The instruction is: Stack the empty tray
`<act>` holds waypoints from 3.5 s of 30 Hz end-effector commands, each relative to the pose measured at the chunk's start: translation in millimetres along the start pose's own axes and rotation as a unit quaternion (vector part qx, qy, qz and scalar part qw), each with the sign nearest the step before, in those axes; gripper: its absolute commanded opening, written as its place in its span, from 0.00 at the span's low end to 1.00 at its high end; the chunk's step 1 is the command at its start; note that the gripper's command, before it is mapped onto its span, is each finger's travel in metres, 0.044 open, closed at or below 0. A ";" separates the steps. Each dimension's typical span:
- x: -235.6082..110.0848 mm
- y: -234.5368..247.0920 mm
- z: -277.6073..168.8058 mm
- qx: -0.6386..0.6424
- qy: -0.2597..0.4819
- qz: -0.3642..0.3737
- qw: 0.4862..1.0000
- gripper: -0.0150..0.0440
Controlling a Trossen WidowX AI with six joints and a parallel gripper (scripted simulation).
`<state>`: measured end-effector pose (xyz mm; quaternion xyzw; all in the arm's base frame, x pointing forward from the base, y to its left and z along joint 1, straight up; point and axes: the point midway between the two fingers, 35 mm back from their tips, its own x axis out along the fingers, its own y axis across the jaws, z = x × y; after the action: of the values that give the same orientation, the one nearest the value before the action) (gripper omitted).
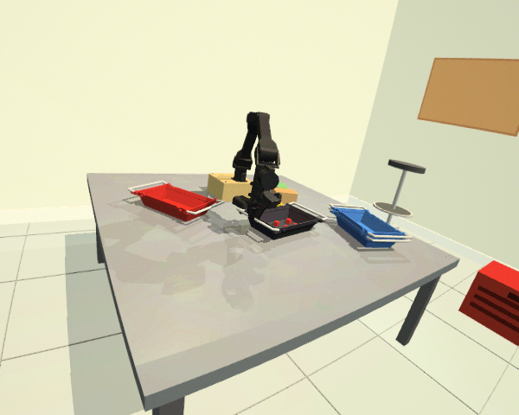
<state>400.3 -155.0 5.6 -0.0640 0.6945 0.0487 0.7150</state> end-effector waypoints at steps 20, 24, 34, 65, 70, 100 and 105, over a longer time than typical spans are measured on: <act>0.5 69.8 0.9 -0.001 -0.001 0.005 1.000 0.40; -11.2 68.4 1.8 -0.001 -0.001 0.005 1.000 0.40; -40.4 65.6 3.0 -0.001 -0.004 0.006 1.000 0.40; -81.3 62.3 9.9 -0.001 -0.005 0.005 1.000 0.40; -143.5 61.9 9.0 -0.001 -0.007 0.005 1.000 0.40; -49.7 329.6 0.7 -0.001 -0.001 0.017 1.000 0.40; -31.3 330.5 1.7 -0.001 -0.001 0.017 1.000 0.40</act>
<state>350.4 172.6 43.7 -0.0515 0.6897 0.0649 0.7194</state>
